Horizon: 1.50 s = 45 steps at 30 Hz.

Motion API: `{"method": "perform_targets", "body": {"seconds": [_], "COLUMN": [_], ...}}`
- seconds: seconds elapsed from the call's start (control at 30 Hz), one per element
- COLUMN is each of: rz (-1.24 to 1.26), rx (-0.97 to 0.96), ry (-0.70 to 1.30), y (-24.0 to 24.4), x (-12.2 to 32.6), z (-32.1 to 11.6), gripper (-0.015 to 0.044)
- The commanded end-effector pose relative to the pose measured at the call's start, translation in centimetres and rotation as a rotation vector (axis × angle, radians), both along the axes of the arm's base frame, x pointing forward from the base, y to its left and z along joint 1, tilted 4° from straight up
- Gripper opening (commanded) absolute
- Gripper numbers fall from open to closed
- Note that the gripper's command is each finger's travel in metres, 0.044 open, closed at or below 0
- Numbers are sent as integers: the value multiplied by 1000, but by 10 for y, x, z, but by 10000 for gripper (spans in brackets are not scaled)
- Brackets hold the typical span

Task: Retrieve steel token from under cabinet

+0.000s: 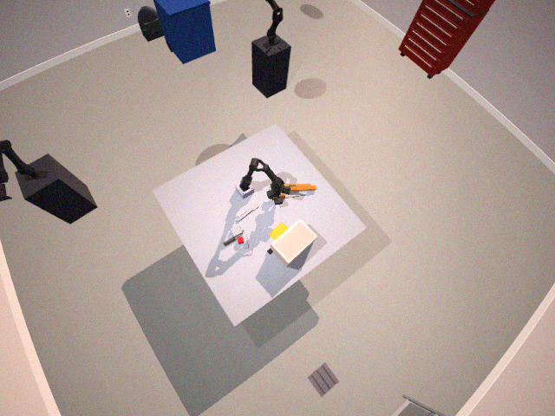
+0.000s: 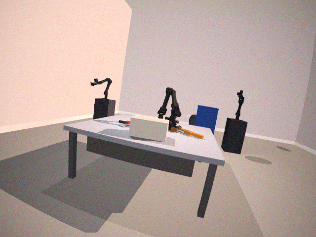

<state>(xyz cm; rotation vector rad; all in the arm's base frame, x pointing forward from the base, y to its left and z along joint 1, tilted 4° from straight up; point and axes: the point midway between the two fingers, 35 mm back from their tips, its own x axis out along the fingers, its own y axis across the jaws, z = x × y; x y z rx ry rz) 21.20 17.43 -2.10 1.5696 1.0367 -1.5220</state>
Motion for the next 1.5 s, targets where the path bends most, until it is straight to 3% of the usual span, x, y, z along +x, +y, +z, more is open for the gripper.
{"method": "perform_targets", "body": {"seconds": [0.0,0.13,0.4,0.5,0.83,1.1,1.23,1.33,1.47], "rz": [0,0,0,0,15,3,5,5,5], "rx": [0,0,0,0,0,0,0,-2,-2], "ry": [0,0,0,0,-1,1,0,4,4], "y": [0,0,0,0,0,0,0,0,0], "x": [0,0,0,0,0,0,0,0,0], "z": [0,0,0,0,0,0,0,0,1], "gripper": [244,139,85,6,0,200,200,270,270]}}
